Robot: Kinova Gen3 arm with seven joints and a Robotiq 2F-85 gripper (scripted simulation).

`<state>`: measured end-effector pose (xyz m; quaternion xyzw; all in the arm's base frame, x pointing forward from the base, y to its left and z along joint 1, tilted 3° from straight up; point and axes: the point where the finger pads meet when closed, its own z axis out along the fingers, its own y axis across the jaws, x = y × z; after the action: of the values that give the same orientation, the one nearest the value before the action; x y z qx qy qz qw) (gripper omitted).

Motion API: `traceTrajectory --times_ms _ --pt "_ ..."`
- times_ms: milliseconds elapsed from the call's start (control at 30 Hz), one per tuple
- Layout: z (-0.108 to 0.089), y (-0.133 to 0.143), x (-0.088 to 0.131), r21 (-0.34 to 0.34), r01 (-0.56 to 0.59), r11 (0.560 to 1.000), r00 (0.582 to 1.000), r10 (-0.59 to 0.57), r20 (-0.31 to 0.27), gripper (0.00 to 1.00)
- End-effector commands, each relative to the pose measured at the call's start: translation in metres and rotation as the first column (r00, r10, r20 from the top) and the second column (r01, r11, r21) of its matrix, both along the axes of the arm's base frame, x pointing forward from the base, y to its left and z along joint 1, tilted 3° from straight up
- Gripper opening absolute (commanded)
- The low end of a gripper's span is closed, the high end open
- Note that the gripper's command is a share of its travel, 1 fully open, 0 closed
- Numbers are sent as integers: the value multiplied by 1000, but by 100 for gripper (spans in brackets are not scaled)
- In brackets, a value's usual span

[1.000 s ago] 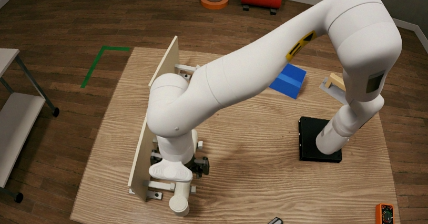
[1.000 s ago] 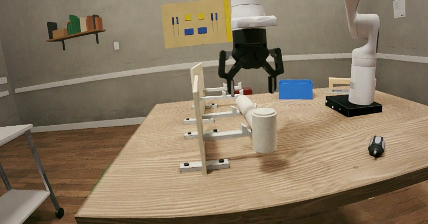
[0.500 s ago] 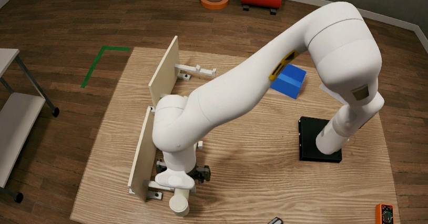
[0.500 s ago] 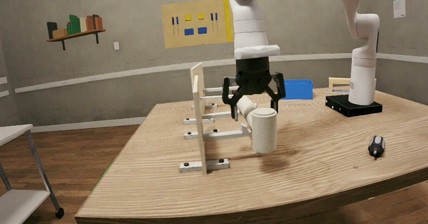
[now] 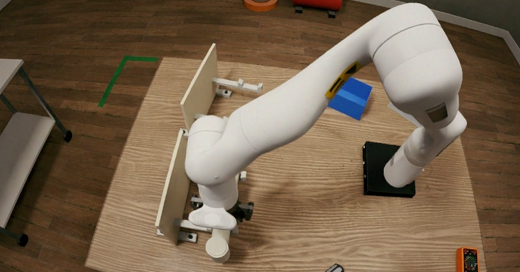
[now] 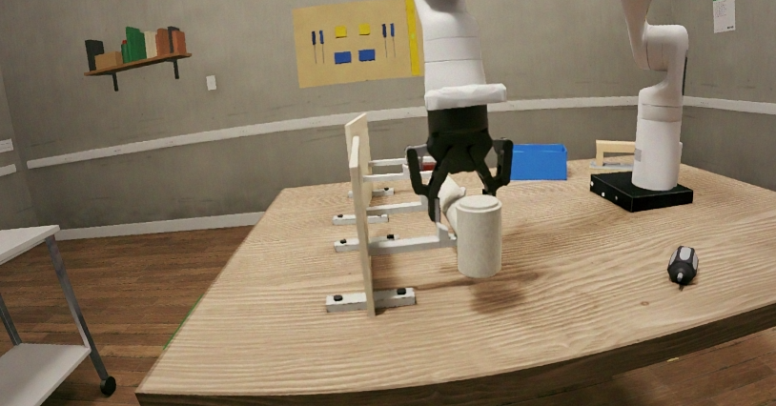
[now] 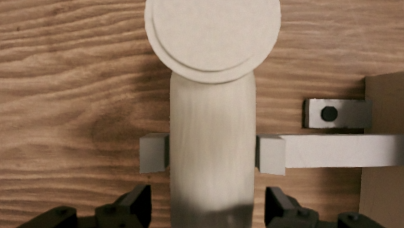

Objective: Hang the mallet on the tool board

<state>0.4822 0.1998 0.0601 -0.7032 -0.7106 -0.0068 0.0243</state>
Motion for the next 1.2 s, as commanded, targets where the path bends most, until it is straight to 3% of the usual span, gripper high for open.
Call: traceTrajectory --times_ms 0,933,1167 --pt "1 0 1 1 0 1000 1000 0 2 10" --pt "1 0 1 1 0 1000 1000 0 2 10" --pt "26 0 2 2 -1 1000 1000 1 2 10"
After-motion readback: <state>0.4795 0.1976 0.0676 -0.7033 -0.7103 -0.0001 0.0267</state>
